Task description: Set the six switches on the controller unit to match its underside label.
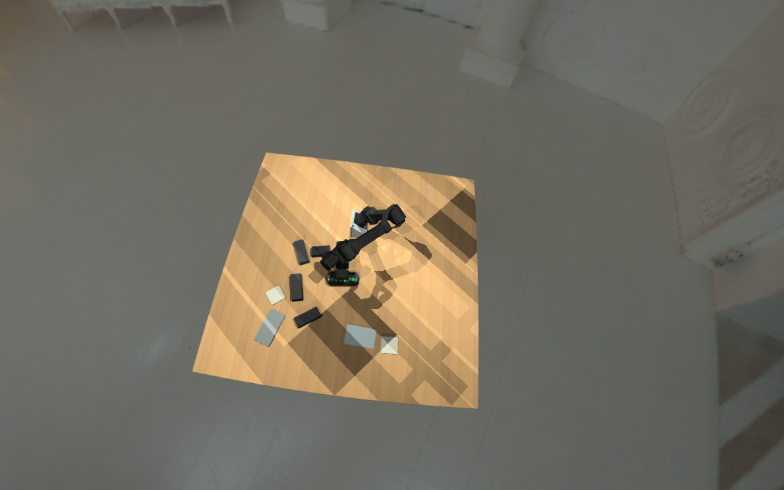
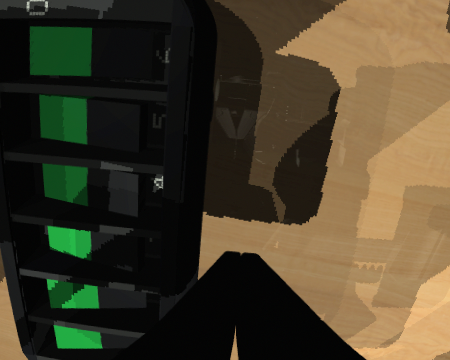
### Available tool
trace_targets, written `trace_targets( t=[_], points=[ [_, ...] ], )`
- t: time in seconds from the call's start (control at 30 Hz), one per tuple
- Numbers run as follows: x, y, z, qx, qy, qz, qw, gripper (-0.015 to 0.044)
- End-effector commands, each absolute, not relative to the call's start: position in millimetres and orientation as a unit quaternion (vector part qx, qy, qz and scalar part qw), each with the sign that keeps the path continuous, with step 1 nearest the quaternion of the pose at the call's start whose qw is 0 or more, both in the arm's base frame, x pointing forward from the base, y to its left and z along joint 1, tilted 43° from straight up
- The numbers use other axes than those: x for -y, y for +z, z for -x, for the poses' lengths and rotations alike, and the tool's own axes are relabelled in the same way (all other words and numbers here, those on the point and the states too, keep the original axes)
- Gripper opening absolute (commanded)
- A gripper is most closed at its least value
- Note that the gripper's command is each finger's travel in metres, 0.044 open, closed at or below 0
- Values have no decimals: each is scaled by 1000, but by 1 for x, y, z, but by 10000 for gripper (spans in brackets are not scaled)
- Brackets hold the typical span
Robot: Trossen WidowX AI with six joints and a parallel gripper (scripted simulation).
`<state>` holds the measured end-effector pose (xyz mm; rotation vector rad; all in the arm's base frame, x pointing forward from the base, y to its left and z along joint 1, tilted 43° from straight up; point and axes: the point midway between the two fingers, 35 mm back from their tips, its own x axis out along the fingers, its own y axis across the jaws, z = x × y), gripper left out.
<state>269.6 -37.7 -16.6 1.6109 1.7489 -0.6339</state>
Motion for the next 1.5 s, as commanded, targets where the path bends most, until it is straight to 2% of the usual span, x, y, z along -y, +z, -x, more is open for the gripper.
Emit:
trace_targets(
  t=[0.0, 0.23, 0.6, 0.97, 1.33, 1.47],
  points=[
    [38, -17, -270, -670, -243, -617, 334, 0],
    [38, -17, -270, -670, -243, -617, 334, 0],
    [72, 20, -270, -670, -244, -617, 334, 289],
    [72, 20, -270, -670, -244, -617, 334, 0],
    [72, 20, -270, -670, -244, -617, 334, 0],
    [71, 21, -271, -669, -243, -619, 332, 105]
  ],
)
